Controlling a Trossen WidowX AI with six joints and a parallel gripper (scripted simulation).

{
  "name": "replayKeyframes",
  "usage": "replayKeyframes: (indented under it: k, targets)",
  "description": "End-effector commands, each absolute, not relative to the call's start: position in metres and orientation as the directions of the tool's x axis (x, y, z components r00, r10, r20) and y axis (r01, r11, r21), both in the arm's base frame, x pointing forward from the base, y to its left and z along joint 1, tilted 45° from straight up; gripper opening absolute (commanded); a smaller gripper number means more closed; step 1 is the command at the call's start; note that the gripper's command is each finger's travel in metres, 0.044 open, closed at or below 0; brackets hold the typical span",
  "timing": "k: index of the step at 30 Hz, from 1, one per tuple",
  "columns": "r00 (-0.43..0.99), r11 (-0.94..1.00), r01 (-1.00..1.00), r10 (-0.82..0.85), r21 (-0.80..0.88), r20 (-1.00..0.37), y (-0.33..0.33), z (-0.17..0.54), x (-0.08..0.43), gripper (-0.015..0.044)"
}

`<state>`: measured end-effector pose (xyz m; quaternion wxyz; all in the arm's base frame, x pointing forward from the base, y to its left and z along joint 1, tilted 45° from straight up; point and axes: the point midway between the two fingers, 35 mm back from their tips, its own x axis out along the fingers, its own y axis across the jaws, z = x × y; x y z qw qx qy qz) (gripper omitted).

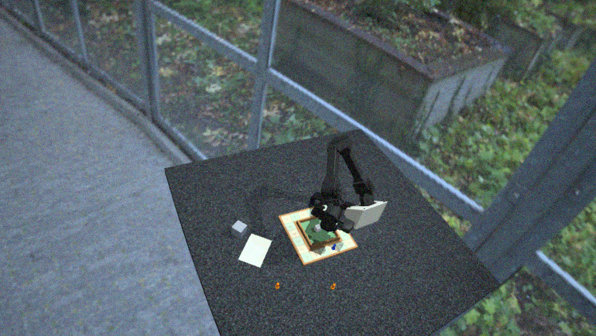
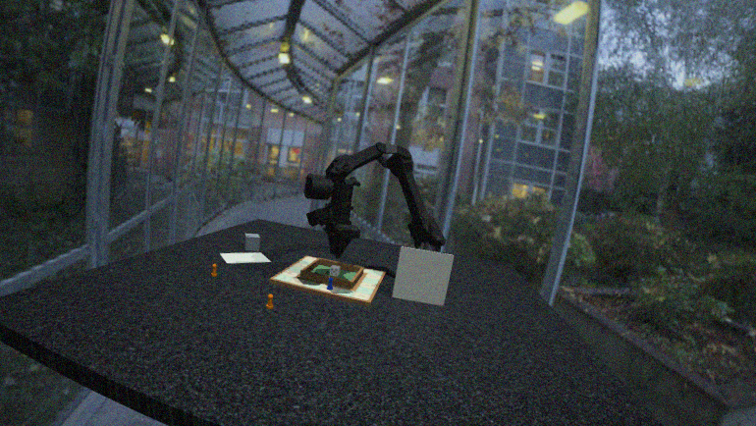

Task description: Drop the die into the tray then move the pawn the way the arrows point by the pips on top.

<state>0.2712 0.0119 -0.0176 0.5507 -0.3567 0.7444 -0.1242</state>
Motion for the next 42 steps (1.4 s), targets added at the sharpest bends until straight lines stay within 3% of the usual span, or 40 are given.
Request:
replayKeyframes:
  k: [1,8,42]
  targets:
    - [-0.116,0.656,0.343,-0.680,-0.672,-0.723,0.037,-0.054,0.272,0.0200]
    - [-0.111,0.529,0.599,-0.688,-0.601,-0.717,0.045,-0.067,0.269,0.0200]
    - [-0.110,0.529,0.599,-0.689,-0.601,-0.716,0.026,-0.089,0.266,0.0200]
